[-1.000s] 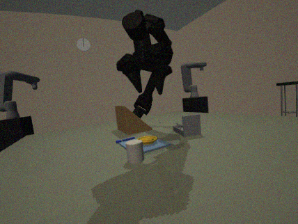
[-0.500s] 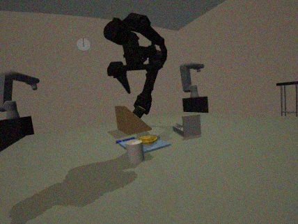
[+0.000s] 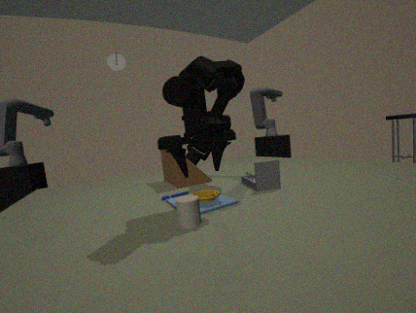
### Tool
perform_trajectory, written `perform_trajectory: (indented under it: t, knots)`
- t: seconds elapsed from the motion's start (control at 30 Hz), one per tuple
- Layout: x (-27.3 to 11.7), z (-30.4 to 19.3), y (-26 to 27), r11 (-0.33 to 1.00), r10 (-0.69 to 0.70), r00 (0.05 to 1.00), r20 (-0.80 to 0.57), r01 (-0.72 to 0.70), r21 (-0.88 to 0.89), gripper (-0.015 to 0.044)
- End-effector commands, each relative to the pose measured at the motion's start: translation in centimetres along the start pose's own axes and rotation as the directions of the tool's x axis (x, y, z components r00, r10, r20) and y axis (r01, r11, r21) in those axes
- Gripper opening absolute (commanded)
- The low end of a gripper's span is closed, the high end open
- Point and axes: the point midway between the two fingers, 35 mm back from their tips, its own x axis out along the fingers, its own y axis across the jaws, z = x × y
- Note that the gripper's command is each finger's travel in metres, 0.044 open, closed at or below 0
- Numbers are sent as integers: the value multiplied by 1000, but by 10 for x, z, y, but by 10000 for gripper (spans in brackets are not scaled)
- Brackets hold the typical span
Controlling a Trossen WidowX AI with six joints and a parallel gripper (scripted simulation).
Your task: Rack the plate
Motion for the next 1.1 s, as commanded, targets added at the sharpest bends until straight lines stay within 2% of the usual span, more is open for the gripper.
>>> perform_trajectory:
  t: [0.0, 1.07]
  knots:
    - [6, -4, 0, 1000, -19, 1000, 0, 19, 1, 400]
    - [57, -2, 1, 1000, -17, 1000, 1, 17, 1, 400]
